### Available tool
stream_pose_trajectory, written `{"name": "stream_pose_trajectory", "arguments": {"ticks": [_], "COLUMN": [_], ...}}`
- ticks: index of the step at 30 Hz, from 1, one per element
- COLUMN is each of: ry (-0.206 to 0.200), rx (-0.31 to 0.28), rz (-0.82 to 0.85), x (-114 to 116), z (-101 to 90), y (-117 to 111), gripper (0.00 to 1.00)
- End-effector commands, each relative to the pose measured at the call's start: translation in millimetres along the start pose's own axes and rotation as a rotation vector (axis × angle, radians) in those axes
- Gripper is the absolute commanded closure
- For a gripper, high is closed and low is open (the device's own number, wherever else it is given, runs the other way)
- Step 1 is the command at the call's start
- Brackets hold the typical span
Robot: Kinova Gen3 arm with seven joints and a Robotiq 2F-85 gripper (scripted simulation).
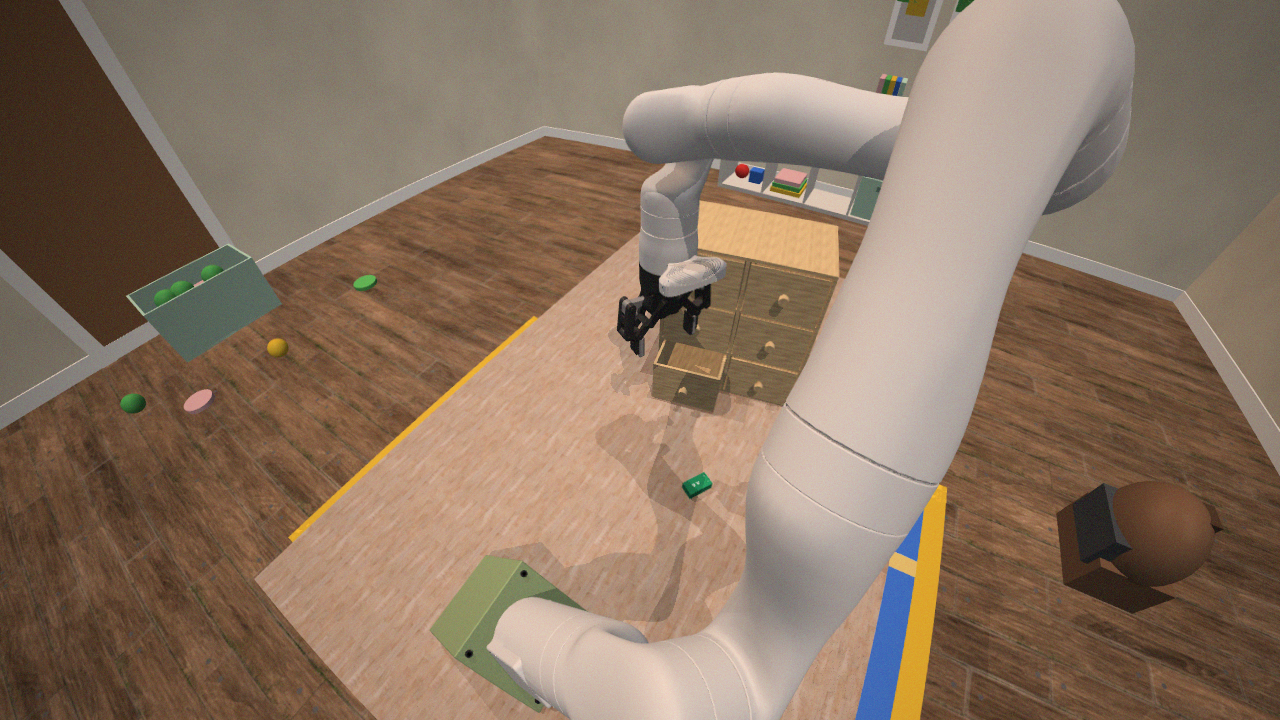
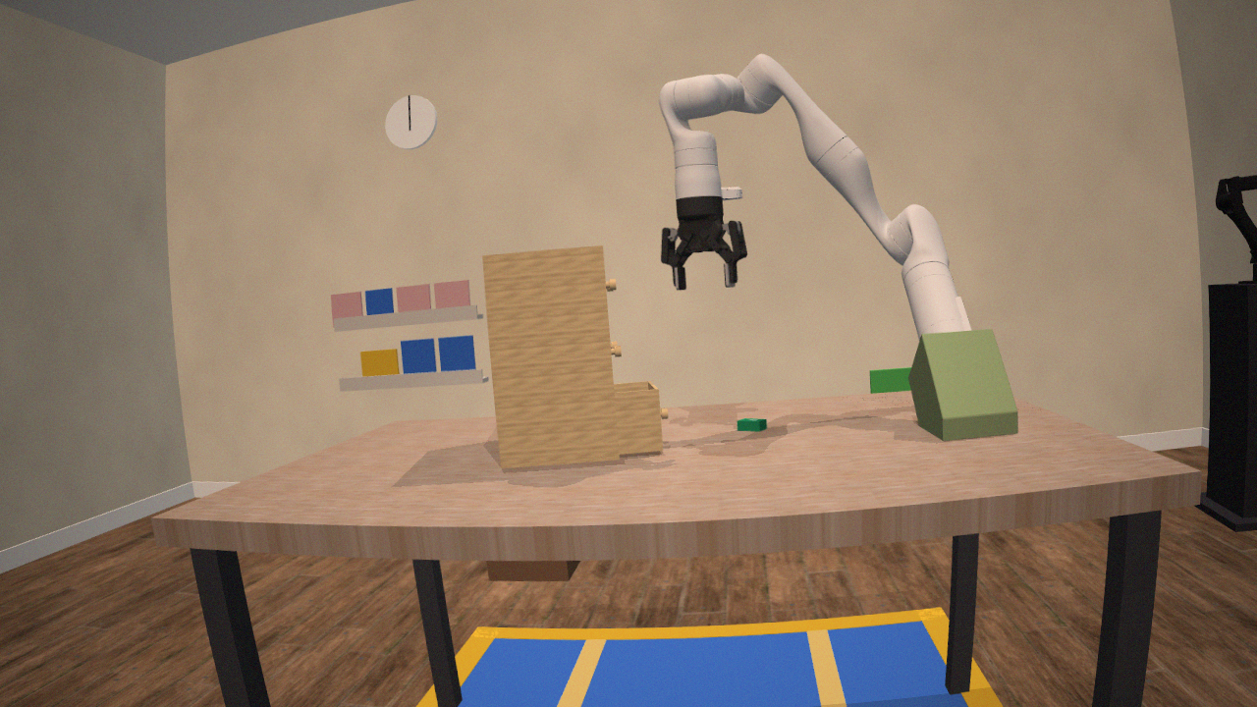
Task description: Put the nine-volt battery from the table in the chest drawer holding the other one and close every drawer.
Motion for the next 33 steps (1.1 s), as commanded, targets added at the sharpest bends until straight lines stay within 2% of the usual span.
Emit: {"name": "stream_pose_trajectory", "arguments": {"ticks": [1,33], "ry": [-0.001,-0.007], "rx": [0.005,0.004], "rz": [-0.066,-0.607], "x": [-3,-15], "z": [2.3,22.3], "y": [2,17], "gripper": [0.00,0.00]}}
Point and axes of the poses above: the point where the finger pads meet when closed, its own z axis out along the fingers, its own x axis across the jaws, y = z × x, the point moved 7 cm from there along -z, back along the fingers, and after that the axes turned 11 degrees about z, right-handed, at the moved point
